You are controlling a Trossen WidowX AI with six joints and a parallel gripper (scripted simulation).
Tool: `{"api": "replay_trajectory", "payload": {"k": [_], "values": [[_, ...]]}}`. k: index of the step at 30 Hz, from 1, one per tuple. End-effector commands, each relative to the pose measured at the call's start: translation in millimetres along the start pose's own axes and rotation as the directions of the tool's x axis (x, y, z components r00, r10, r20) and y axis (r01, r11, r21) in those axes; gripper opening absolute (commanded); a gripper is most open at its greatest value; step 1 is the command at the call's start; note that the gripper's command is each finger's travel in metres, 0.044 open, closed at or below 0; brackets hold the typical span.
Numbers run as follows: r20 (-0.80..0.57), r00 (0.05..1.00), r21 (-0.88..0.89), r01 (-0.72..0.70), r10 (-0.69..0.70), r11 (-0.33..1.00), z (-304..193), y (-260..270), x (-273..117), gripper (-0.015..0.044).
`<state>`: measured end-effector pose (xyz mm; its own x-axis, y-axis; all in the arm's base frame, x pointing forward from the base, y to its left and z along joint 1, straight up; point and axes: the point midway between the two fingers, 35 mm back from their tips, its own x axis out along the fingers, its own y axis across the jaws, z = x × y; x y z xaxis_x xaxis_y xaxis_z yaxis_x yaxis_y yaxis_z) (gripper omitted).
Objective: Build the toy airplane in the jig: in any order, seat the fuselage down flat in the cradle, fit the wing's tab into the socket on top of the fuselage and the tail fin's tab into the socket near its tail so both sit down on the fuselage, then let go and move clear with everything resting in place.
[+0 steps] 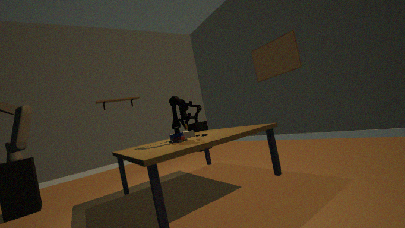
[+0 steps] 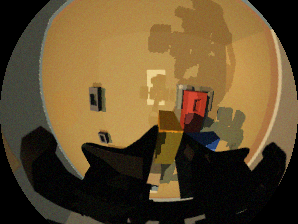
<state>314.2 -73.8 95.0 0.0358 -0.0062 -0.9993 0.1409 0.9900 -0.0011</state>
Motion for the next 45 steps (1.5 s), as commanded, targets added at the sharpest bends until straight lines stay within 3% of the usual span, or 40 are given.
{"api": "replay_trajectory", "payload": {"k": [1,22,26,45], "values": [[0.003,1.0,-0.011,0.0,0.0,1.0,5,-11,2,0.0],[-0.006,1.0,-0.072,0.01,-0.01,0.997,15,-74,18,0.0],[-0.006,1.0,-0.073,0.01,-0.01,0.997,15,-74,18,0.0065],[-0.006,1.0,-0.073,0.01,-0.01,0.997,15,-76,18,0.0065]]}}
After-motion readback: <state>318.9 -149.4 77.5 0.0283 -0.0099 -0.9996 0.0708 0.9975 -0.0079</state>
